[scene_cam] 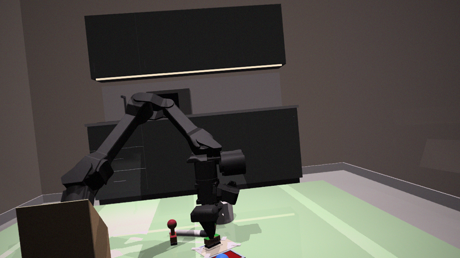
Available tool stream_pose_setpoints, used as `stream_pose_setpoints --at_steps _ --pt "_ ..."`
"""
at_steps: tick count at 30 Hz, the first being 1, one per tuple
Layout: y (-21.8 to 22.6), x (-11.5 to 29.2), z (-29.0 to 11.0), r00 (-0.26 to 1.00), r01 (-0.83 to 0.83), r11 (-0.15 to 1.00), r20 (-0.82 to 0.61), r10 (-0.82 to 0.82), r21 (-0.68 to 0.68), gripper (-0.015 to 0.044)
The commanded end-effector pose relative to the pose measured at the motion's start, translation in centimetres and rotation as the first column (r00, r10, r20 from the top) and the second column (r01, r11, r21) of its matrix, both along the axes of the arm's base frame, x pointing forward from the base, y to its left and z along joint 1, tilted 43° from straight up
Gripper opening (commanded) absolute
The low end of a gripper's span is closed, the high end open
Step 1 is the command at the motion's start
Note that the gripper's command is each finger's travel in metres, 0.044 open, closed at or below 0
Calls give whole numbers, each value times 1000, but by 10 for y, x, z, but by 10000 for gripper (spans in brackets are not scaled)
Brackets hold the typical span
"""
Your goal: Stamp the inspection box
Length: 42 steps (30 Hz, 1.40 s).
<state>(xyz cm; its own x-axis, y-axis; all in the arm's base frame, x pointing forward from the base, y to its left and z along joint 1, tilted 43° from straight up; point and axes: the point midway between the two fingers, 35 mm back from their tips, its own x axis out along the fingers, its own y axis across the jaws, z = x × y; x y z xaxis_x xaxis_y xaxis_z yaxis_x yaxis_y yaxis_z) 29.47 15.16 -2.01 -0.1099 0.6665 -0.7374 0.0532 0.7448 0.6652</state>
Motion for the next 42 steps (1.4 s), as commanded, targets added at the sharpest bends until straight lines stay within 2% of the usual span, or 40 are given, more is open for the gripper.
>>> stream_pose_setpoints --at_steps 1,42 --pt "-1 0 2 1000 -3 1000 3 3 4 0" --pt "-43 8 48 1000 -3 1000 3 3 1 0"
